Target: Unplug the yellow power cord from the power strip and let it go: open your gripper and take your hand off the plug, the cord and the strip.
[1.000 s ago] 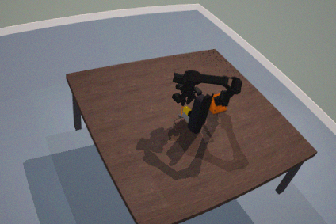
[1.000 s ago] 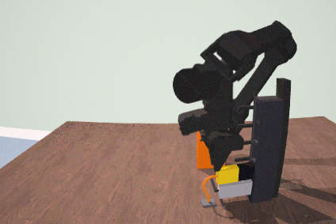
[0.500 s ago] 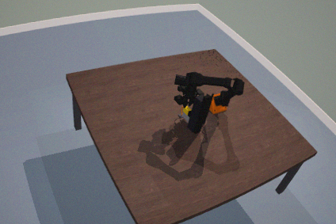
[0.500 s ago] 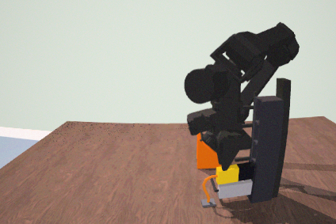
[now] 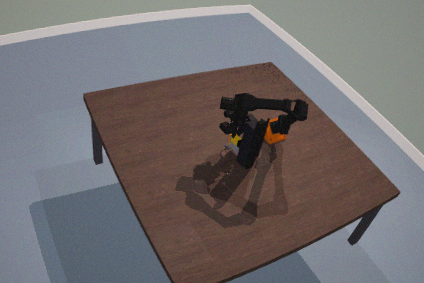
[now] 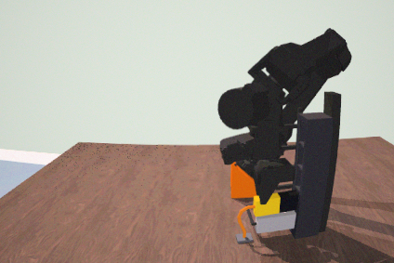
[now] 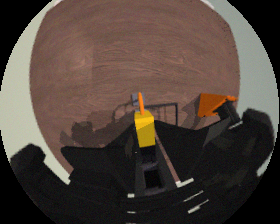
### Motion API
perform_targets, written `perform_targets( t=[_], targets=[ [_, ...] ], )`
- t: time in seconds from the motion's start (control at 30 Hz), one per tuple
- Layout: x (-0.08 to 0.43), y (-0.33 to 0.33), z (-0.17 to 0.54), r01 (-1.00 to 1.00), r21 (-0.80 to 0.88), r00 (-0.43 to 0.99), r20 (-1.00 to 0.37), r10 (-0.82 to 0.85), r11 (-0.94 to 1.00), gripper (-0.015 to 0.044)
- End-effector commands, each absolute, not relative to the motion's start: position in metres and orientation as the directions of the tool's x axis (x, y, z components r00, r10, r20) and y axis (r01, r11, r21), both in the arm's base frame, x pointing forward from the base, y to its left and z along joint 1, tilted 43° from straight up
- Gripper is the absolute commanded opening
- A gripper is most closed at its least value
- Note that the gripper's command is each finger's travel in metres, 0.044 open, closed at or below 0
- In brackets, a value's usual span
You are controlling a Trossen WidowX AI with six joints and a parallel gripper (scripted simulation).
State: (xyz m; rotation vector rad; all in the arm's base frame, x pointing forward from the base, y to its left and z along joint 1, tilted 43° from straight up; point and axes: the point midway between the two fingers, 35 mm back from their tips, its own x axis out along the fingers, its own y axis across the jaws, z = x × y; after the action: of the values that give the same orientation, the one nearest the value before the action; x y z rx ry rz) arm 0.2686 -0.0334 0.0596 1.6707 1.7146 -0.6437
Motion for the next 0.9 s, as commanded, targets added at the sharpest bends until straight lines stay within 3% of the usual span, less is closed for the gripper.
perform_targets(
  t=[0.0, 0.27, 0.87],
  targets=[
    [0.269, -0.034, 0.060, 0.993, 0.094, 0.024, -0.738, 0.674, 0.067, 0.0055],
    [0.269, -0.034, 0.060, 0.993, 0.094, 0.024, -0.738, 0.674, 0.067, 0.0002],
    [0.274, -0.052, 0.044, 0.994, 0.093, 0.025, -0.740, 0.673, 0.065, 0.0000]
  ],
)
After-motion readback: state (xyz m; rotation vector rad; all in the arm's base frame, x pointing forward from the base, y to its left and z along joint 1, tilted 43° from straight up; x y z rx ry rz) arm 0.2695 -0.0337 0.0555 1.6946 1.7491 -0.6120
